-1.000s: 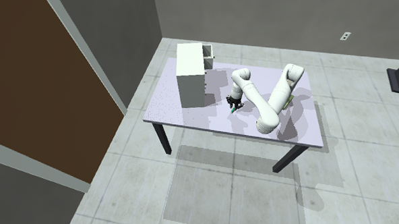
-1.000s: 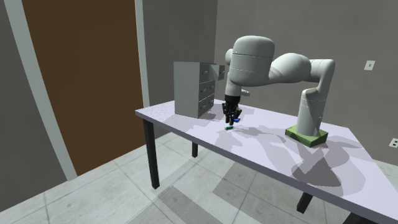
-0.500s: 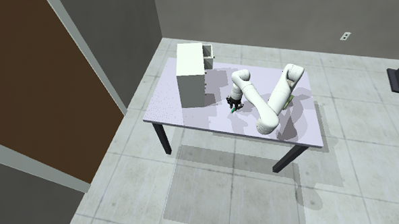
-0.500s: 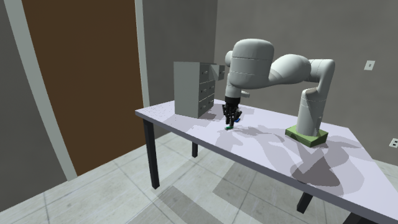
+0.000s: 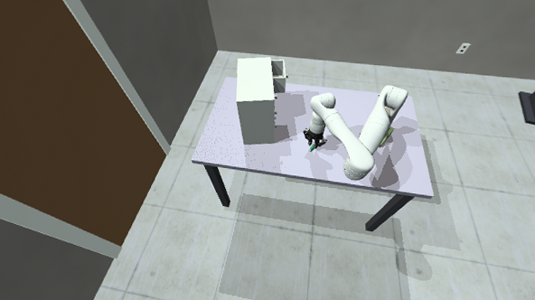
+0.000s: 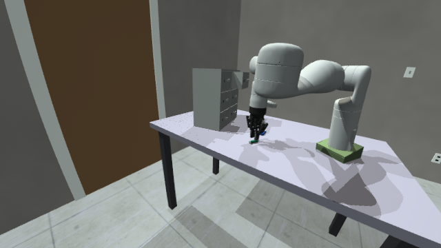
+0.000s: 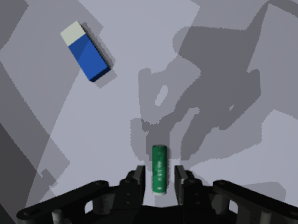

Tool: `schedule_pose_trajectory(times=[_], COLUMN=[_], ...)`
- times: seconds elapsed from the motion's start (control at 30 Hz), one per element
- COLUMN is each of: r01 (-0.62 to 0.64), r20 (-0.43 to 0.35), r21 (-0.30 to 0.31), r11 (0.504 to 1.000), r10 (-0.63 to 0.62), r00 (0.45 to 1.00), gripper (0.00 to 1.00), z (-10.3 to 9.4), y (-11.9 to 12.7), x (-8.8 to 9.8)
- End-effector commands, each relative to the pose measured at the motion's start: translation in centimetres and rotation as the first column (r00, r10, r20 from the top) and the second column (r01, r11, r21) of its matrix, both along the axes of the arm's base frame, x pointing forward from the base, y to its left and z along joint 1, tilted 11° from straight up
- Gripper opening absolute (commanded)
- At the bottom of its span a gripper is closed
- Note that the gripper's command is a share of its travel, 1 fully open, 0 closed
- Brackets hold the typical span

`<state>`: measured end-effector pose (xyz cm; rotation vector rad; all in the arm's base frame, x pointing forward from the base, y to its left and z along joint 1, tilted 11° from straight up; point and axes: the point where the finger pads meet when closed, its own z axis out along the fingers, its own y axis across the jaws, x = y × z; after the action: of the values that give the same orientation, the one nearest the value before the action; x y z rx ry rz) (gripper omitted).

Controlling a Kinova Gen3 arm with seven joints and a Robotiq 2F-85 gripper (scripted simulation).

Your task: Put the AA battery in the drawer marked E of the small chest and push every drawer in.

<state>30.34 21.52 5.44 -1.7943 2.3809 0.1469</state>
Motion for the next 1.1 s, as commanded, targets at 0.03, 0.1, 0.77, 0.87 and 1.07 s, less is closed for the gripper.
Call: schedule_pose_trajectory(times=[0.03,0.1,0.77,0.87,1.07], r01=[0.0,0.0,0.0,0.0,0.0], r20=[0.001,0.001,0.001,0.001,0.001], r21=[0.001,0.001,0.001,0.001,0.001], r11=[1.0,1.0,1.0,1.0,1.0], r10=[0.0,0.0,0.0,0.0,0.0], r00=[1.0,1.0,1.0,1.0,1.0], gripper=[0.29,0.29,0.29,0.29,0.29], z=[0.0,-0.1,-2.0,-2.0,-2.0], y=[0.0,0.0,0.4,0.4,0.4], x=[0.0,0.0,0.2,0.2,0.2])
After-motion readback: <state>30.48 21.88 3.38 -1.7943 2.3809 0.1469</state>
